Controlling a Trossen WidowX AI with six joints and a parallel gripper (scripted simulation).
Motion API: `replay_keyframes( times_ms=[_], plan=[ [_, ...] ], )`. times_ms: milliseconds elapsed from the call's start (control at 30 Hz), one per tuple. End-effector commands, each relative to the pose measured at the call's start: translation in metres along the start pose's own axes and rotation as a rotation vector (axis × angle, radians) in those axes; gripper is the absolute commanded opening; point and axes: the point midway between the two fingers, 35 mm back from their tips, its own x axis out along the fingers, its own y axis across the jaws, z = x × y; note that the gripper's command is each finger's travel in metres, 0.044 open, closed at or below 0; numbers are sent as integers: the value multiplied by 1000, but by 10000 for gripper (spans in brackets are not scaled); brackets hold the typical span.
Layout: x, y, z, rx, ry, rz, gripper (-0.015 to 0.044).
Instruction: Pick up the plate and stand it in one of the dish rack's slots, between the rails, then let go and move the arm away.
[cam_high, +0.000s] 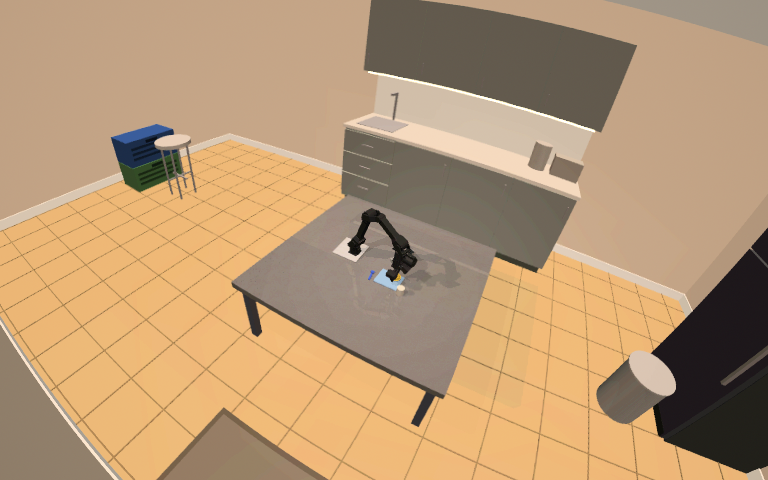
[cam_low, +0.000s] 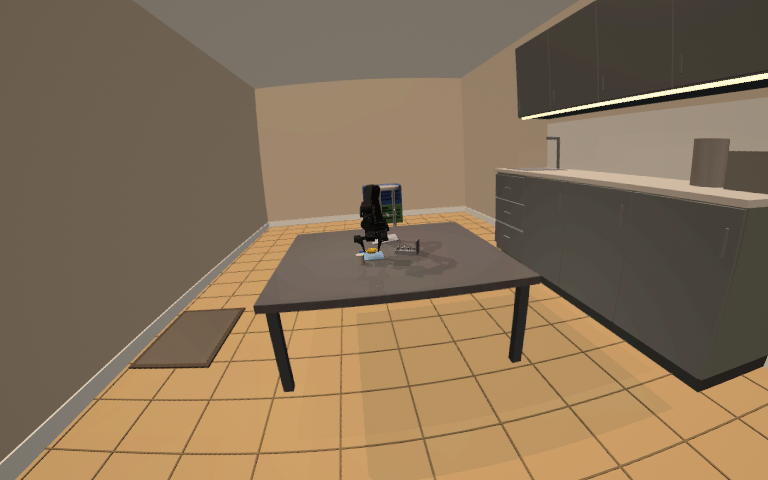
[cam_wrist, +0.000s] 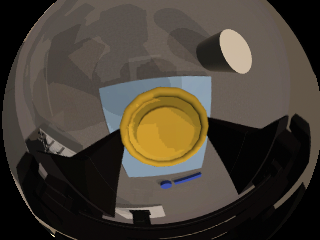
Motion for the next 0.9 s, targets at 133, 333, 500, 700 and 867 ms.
replay_keyframes(
  times_ms=[133, 333, 500, 700, 867],
  plan=[
    [-40, -2, 8, 3, -20, -5, 0],
    [-64, -2, 9, 2, -24, -6, 0],
    [-83, -2, 10, 1, -28, -7, 0],
    [-104, -2, 10, 0, -33, -8, 0],
    [-122, -2, 9, 0, -37, -9, 0]
  ],
)
